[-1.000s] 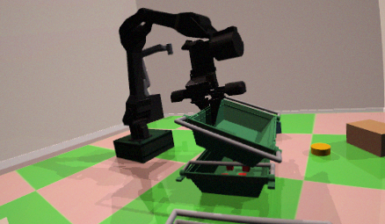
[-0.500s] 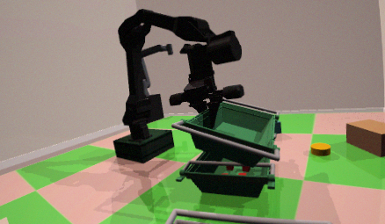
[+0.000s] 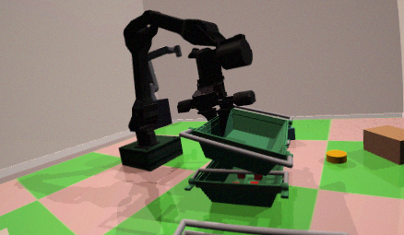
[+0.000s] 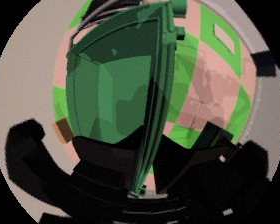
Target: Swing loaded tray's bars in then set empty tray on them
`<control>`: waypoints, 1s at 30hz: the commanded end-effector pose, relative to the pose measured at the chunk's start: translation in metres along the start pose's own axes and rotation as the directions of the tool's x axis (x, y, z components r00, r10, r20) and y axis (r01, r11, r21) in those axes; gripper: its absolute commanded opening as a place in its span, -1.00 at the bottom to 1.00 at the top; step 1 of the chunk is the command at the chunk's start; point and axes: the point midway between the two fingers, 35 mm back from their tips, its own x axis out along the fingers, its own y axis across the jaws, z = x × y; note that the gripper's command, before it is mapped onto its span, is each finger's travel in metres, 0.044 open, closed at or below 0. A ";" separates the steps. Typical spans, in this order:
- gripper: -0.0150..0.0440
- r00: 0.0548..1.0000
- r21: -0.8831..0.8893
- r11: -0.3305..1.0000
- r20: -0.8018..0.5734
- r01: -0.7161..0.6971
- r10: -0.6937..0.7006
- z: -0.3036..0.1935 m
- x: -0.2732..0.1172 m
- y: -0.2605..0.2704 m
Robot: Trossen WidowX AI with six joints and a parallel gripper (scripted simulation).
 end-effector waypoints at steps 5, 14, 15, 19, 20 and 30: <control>-0.49 1.000 -0.004 1.000 0.001 0.020 -0.020 0.000 0.007 -0.005; -0.49 1.000 -0.004 1.000 0.001 0.020 -0.020 0.000 0.011 -0.007; -0.49 1.000 -0.004 1.000 0.001 0.020 -0.020 0.000 0.011 -0.007; -0.49 1.000 -0.004 1.000 0.001 0.020 -0.020 0.000 0.011 -0.007; -0.49 1.000 -0.004 1.000 0.001 0.020 -0.020 0.000 0.011 -0.007; -0.49 1.000 -0.004 1.000 0.001 0.021 -0.021 0.000 0.019 -0.010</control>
